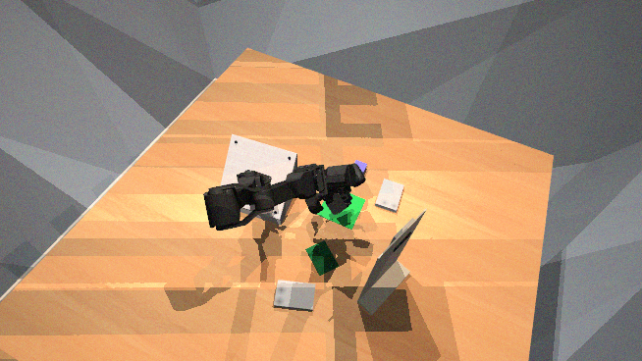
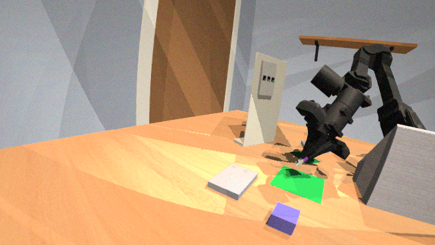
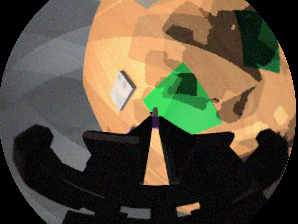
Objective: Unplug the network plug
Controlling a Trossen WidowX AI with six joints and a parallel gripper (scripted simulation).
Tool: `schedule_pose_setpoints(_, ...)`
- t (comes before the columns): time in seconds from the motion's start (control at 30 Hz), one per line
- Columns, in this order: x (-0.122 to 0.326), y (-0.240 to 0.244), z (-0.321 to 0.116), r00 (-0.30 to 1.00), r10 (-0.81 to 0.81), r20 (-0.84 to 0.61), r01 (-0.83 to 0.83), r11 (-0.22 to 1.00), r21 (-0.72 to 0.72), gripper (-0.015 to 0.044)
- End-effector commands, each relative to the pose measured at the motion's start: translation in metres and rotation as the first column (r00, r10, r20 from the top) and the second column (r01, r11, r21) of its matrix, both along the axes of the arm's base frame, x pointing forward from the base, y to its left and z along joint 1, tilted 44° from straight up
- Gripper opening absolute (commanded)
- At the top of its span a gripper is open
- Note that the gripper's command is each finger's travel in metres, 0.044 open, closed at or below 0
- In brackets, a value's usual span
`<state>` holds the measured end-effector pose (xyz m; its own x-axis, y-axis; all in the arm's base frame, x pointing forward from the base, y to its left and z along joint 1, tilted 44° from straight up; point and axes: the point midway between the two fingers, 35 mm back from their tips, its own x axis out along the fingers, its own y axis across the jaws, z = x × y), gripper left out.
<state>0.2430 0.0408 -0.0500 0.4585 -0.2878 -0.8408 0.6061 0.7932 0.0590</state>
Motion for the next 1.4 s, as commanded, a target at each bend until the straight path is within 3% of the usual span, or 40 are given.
schedule_pose_setpoints(0.0, -0.003, -0.006, -0.006, 1.0, 0.002, -0.011, -0.002, 1.0, -0.003, 0.0)
schedule_pose_setpoints(1.37, -0.002, -0.032, -0.029, 1.0, 0.001, -0.004, -0.001, 1.0, -0.008, 0.0)
